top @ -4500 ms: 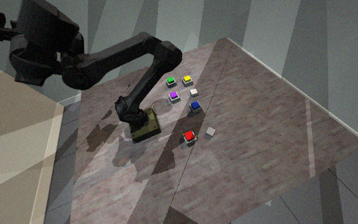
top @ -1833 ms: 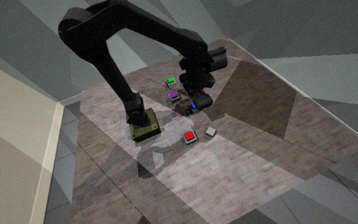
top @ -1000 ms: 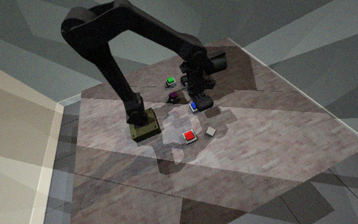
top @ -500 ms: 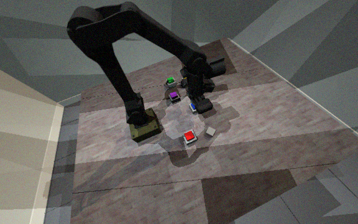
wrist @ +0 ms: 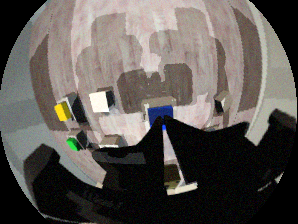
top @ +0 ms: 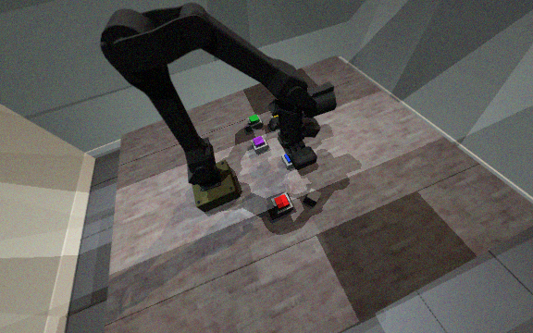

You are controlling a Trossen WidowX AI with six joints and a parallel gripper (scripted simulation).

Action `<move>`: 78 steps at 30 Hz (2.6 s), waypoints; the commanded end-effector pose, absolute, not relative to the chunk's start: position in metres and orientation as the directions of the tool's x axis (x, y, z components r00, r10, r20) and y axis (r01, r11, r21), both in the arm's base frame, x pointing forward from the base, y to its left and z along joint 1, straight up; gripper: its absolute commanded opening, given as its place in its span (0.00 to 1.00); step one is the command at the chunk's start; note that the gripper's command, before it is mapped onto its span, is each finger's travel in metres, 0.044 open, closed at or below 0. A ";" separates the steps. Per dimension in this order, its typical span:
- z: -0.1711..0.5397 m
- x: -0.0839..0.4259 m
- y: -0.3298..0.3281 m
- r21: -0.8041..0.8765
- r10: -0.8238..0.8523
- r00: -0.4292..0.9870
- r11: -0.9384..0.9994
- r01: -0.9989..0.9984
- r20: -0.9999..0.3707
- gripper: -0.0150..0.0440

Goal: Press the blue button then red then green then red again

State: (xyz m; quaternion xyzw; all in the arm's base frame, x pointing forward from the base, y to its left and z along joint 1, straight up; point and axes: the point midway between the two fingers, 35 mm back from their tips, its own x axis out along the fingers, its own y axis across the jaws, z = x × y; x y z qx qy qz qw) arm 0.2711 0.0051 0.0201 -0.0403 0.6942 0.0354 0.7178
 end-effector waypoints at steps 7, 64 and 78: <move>0.018 0.269 0.006 -0.004 -0.002 0.023 0.994 -0.112 -1.000 0.29; 0.039 0.192 -0.133 -0.016 -0.014 0.017 0.994 -0.112 -1.000 0.29; 0.017 0.192 -0.133 -0.015 -0.014 0.017 0.994 -0.112 -1.000 0.29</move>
